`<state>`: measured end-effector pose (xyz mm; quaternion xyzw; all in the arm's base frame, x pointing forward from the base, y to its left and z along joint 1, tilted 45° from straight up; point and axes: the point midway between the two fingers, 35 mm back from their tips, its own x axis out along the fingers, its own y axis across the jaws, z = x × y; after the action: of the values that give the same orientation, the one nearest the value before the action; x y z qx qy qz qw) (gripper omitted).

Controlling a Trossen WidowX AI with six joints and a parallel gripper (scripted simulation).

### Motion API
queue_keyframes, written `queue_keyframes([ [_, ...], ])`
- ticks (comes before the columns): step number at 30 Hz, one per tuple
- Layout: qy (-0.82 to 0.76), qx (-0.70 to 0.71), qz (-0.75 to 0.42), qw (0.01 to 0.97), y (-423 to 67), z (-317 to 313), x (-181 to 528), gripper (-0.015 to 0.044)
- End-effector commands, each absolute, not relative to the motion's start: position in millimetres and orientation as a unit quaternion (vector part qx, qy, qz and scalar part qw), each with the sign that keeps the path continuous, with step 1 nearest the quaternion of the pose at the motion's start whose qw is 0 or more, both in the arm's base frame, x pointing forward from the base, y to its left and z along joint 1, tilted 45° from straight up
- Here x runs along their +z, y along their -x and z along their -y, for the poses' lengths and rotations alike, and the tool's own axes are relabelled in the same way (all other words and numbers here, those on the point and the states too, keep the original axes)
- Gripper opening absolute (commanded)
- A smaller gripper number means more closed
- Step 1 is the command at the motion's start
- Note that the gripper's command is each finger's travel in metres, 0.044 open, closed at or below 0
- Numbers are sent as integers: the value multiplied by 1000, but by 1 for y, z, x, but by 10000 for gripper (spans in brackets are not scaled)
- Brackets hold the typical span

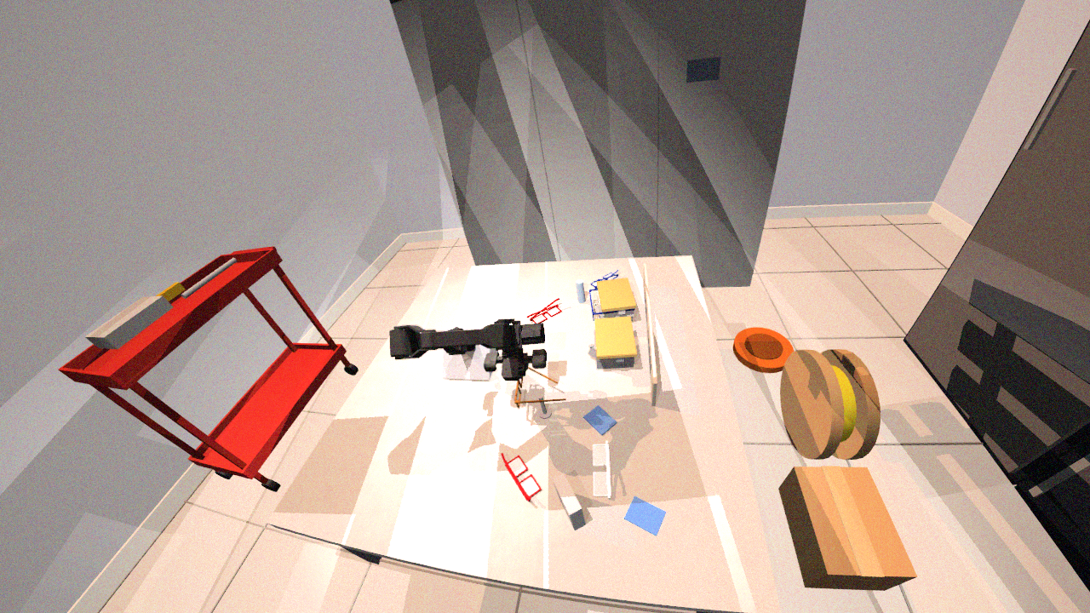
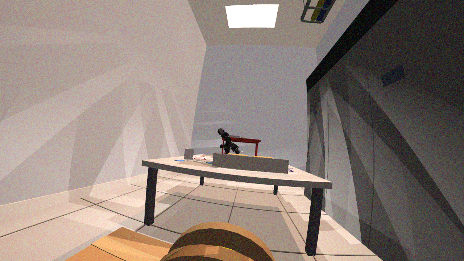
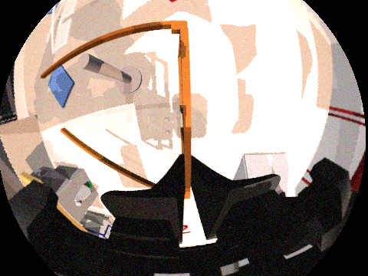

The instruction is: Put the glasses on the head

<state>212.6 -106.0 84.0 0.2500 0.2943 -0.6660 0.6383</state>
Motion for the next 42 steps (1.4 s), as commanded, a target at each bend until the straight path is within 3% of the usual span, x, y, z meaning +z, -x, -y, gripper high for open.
queue_keyframes([
  [1, -253, -664, -293, 640, -216, 102, 91, 0],
  [15, -255, -665, -291, 639, -218, 68, 131, 0],
  [30, -408, -717, -112, 554, -255, 104, 163, 0],
  [42, -411, -717, -110, 553, -256, 112, 155, 0],
])
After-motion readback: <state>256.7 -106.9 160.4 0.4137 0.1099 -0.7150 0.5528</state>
